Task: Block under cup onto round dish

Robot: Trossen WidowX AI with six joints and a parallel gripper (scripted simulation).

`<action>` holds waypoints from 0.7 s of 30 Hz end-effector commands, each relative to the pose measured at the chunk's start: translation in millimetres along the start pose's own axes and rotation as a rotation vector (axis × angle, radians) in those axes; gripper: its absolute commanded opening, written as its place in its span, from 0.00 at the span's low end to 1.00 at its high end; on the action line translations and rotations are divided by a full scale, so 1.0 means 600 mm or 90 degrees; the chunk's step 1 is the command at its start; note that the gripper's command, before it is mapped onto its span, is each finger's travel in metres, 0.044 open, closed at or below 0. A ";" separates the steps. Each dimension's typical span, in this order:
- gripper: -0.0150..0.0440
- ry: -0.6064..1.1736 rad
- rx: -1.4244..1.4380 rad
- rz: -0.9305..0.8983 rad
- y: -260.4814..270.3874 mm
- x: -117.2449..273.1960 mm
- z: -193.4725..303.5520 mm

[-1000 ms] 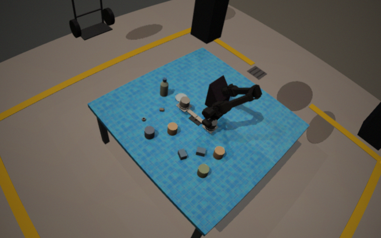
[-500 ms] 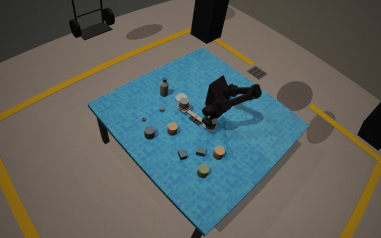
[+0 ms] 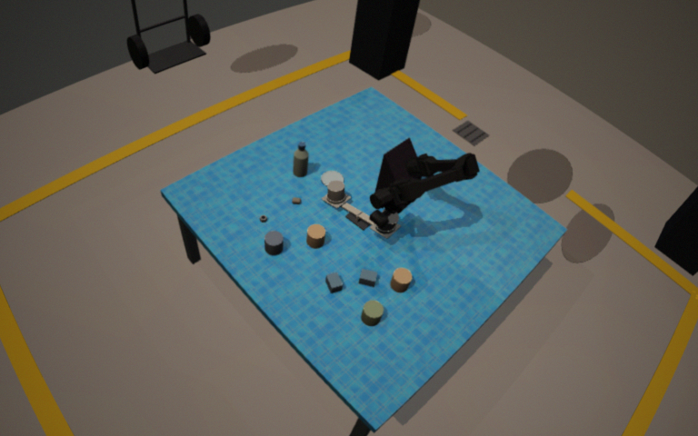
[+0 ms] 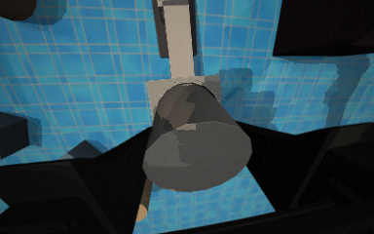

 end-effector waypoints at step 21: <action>0.25 0.004 0.008 -0.010 0.002 0.055 0.002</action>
Point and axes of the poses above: the point midway between the two fingers, 35 mm back from their tips, its own x axis back along the fingers, its own y axis across the jaws, z = x × y, the point moved 10 cm from there along x, back along the fingers, and after that the axes turned 1 degree about x, right-handed, at the moved point
